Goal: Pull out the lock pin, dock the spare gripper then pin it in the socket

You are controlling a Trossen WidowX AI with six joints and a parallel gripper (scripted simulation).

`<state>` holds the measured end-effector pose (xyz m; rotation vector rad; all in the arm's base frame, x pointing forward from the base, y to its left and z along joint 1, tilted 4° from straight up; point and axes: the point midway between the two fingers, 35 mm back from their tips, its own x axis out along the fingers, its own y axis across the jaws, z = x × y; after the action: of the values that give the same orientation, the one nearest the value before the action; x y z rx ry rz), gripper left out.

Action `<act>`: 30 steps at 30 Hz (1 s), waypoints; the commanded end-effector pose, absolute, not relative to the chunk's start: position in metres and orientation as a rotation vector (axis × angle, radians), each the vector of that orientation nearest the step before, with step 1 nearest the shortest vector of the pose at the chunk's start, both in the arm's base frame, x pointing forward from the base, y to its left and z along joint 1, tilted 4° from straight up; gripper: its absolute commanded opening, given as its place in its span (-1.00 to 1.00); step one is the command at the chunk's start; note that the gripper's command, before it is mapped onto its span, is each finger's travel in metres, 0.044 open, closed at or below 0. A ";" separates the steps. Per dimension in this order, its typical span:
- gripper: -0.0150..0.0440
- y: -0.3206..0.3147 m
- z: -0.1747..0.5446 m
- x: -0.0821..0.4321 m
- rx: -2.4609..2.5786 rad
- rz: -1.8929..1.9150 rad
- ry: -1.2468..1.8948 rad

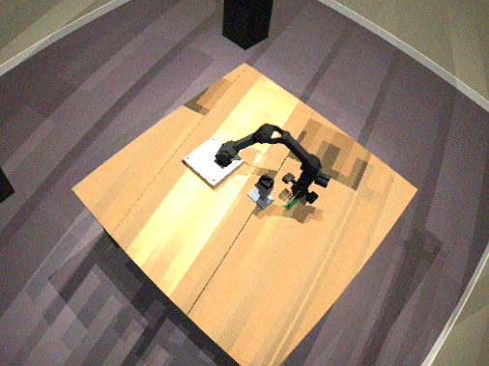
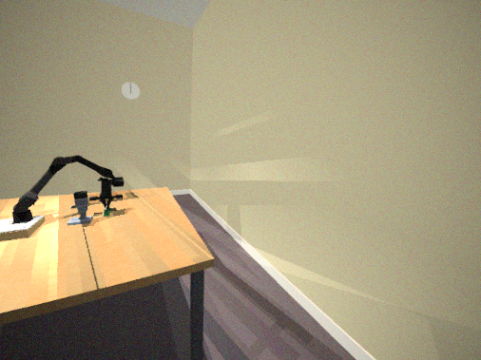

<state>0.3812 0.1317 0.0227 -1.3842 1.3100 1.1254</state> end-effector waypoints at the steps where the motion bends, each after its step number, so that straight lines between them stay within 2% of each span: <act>1: -0.49 0.132 0.032 0.382 -1.381 1.124 1.306; 18: -0.49 0.127 0.086 0.381 -1.381 1.123 1.307; 30: -0.49 0.127 0.082 0.381 -1.361 1.113 1.325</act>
<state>0.3808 0.1272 0.0823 -1.3766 1.3155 1.1195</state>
